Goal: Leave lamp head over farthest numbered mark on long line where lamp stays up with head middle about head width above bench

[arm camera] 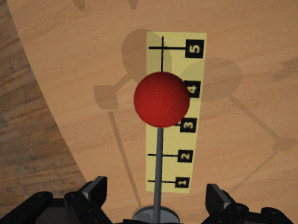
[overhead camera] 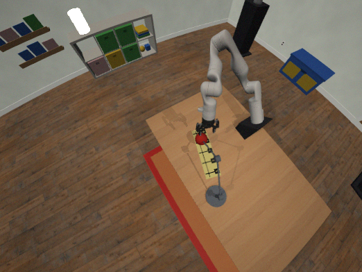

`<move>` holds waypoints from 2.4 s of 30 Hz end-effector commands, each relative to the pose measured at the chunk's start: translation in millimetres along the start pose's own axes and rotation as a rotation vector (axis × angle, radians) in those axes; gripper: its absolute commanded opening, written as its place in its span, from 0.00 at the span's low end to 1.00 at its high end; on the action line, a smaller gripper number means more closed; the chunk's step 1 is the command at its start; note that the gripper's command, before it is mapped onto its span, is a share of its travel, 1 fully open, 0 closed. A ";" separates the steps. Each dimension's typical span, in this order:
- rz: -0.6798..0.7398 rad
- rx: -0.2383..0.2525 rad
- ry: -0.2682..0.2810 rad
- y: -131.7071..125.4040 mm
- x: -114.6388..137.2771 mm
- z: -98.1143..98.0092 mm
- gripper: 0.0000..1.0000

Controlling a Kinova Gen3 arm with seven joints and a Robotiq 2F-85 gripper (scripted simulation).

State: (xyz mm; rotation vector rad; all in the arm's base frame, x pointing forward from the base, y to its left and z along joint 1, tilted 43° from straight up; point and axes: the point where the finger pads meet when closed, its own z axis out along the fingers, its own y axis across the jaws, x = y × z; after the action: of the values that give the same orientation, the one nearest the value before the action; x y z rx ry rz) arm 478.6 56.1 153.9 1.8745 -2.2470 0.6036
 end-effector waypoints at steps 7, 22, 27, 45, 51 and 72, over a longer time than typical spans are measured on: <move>-0.006 0.000 0.000 1.0 -3.0 20.7 1.00; -0.004 0.002 -0.002 -0.1 -2.2 53.7 1.00; -0.005 0.004 -0.003 -0.4 -3.2 65.9 1.00; -0.007 0.011 -0.005 -2.2 -5.7 104.6 1.00; -0.008 0.011 -0.006 -2.3 -6.1 112.4 1.00; -0.011 0.000 0.000 1.6 -5.3 119.3 0.00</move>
State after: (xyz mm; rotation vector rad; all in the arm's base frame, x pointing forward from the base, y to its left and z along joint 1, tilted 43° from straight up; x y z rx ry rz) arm 494.0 12.6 42.8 1.8825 -2.2351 0.6012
